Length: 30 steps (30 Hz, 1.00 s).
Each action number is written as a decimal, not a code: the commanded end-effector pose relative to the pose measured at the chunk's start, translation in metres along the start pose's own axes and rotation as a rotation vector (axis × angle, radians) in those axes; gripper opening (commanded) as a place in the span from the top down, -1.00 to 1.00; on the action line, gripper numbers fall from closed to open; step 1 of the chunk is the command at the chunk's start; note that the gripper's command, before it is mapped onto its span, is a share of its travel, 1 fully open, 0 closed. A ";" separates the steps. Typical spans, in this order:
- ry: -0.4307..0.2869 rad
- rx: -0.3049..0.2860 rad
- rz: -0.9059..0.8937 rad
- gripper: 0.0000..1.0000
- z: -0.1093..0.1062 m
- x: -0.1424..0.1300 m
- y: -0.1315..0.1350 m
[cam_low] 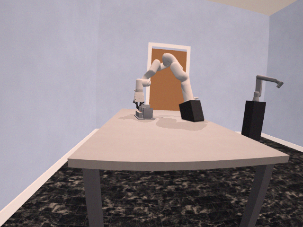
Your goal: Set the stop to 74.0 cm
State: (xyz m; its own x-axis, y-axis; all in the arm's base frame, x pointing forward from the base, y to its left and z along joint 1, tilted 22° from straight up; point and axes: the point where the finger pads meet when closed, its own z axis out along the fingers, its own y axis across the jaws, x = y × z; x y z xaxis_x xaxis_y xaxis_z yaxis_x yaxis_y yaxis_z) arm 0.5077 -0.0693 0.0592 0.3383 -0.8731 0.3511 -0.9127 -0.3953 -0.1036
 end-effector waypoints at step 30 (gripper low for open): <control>0.001 -0.001 0.000 0.88 0.030 0.000 0.053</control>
State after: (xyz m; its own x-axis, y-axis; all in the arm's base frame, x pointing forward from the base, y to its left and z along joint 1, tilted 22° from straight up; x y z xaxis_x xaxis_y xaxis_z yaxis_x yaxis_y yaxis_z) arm 0.4710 -0.0982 0.0227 0.3375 -0.8732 0.3516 -0.9133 -0.3942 -0.1022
